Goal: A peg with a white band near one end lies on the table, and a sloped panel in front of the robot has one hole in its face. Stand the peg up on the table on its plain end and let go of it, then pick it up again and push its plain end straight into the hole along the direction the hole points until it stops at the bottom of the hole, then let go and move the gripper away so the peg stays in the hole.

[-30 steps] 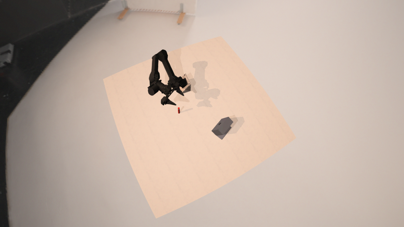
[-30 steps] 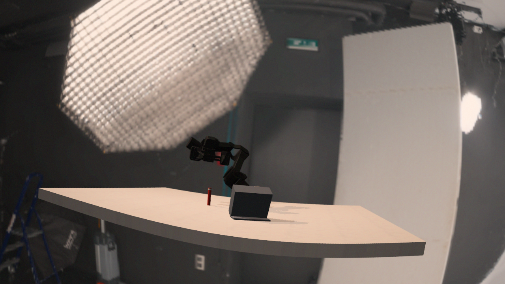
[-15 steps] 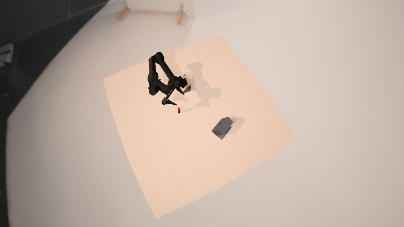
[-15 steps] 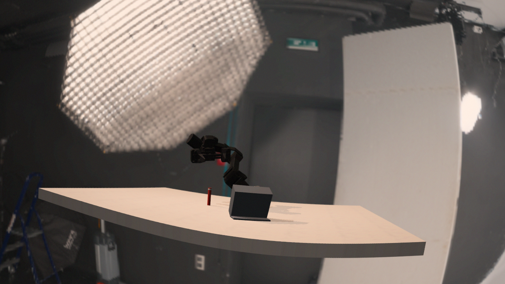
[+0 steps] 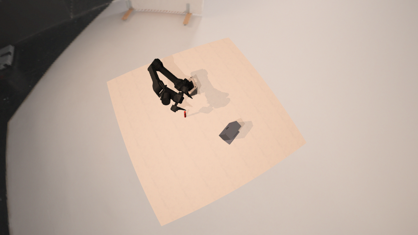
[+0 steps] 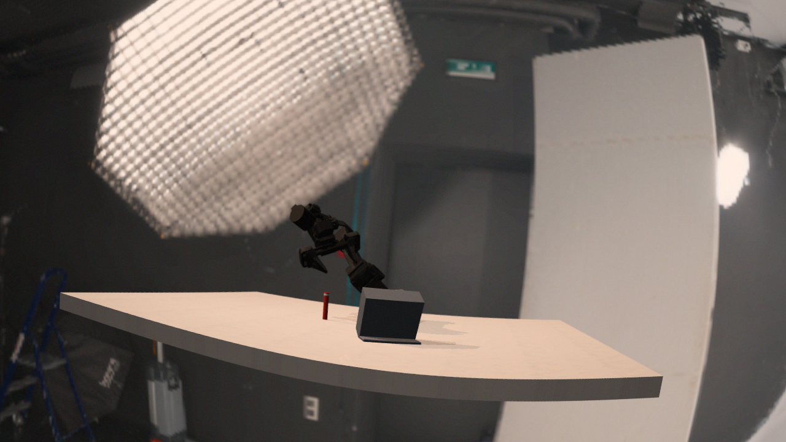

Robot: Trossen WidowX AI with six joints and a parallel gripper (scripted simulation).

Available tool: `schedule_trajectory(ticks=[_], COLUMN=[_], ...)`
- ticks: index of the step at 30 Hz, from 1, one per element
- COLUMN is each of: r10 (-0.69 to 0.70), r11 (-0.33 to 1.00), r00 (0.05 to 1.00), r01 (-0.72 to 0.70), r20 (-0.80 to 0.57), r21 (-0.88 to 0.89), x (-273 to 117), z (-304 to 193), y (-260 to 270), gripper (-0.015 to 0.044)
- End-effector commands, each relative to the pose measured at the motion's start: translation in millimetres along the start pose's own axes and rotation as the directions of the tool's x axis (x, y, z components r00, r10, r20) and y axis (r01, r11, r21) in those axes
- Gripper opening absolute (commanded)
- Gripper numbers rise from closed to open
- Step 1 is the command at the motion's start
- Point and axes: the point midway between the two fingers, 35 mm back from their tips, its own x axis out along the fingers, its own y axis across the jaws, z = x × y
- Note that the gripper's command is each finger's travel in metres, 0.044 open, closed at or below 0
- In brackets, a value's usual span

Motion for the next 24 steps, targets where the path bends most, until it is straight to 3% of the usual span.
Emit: schedule_trajectory(ticks=[1, 12, 24], r10=[0.005, -0.054, -0.274], r11=[0.999, 0.995, 0.958], r00=[0.993, 0.886, 0.669], r01=[-0.001, 0.084, 0.255], r20=[-0.12, -0.46, -0.691], r21=[0.035, 0.046, -0.133], x=[4.8, 13.0, 14.0], z=[-5.6, -19.3, -12.5], y=[-1.8, -8.9, -24.5], gripper=[0.044, 0.044, 0.044])
